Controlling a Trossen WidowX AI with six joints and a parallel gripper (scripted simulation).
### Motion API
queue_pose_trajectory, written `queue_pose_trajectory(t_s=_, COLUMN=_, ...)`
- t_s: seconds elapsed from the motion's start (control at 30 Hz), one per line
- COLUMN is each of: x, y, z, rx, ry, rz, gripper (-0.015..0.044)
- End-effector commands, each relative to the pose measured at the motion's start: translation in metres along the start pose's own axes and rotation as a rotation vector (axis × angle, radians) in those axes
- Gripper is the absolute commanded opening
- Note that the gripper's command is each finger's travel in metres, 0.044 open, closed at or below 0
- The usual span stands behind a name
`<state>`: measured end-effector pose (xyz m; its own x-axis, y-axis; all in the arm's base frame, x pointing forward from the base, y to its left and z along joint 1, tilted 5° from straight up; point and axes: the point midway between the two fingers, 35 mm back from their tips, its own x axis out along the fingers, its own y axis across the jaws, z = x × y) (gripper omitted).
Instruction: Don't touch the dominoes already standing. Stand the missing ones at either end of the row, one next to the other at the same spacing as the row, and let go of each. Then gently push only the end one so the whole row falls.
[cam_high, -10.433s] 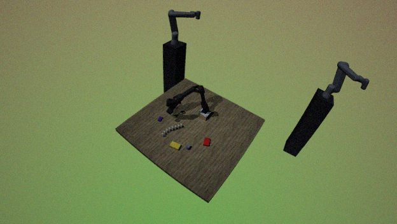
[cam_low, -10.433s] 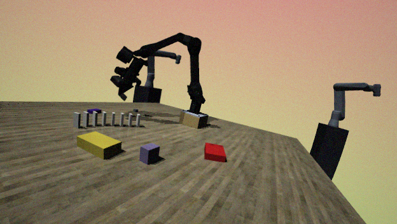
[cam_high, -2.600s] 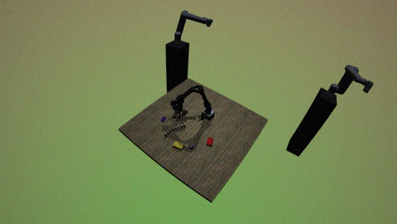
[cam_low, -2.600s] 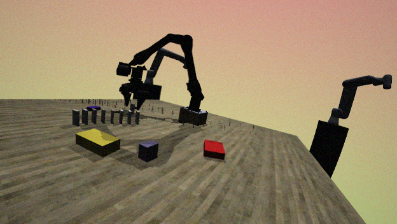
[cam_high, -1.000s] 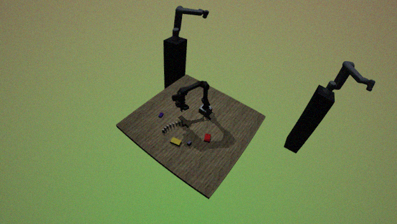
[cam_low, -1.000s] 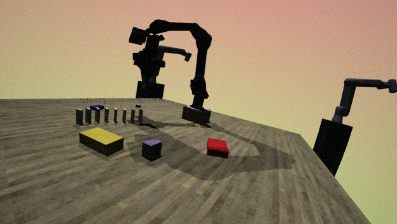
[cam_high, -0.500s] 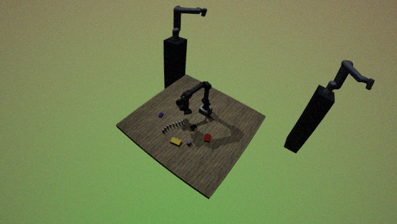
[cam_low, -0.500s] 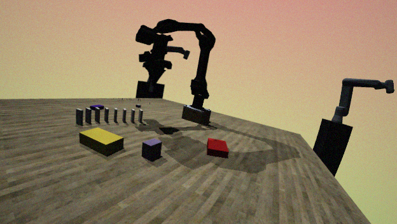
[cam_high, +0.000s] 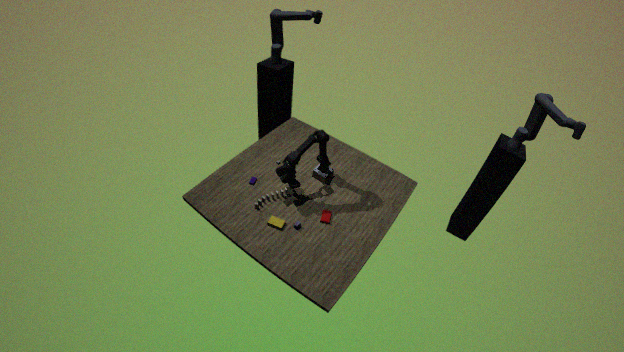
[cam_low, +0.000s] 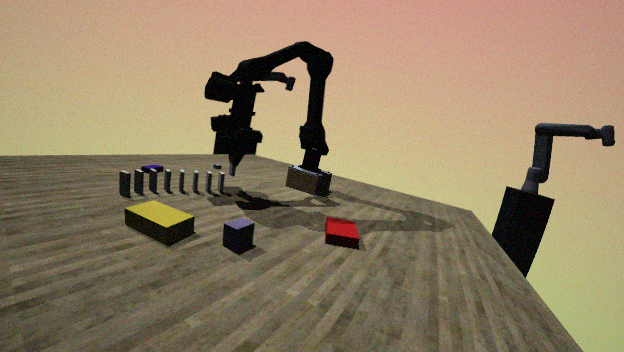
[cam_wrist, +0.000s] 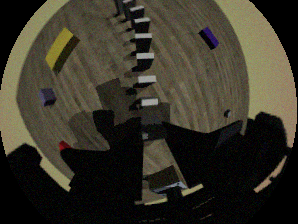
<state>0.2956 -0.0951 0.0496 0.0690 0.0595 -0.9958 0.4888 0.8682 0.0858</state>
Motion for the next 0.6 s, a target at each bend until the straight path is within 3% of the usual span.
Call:
queue_pose_trajectory(t_s=0.0, x=0.02, y=-0.001, z=-0.005, rx=0.005, ry=0.01, rz=-0.001, gripper=0.0107)
queue_pose_trajectory(t_s=0.17, x=0.042, y=-0.002, z=-0.01, rx=0.005, ry=0.01, rz=-0.001, gripper=0.0107)
queue_pose_trajectory(t_s=0.57, x=0.043, y=-0.002, z=-0.011, rx=0.005, ry=0.01, rz=-0.001, gripper=0.0107)
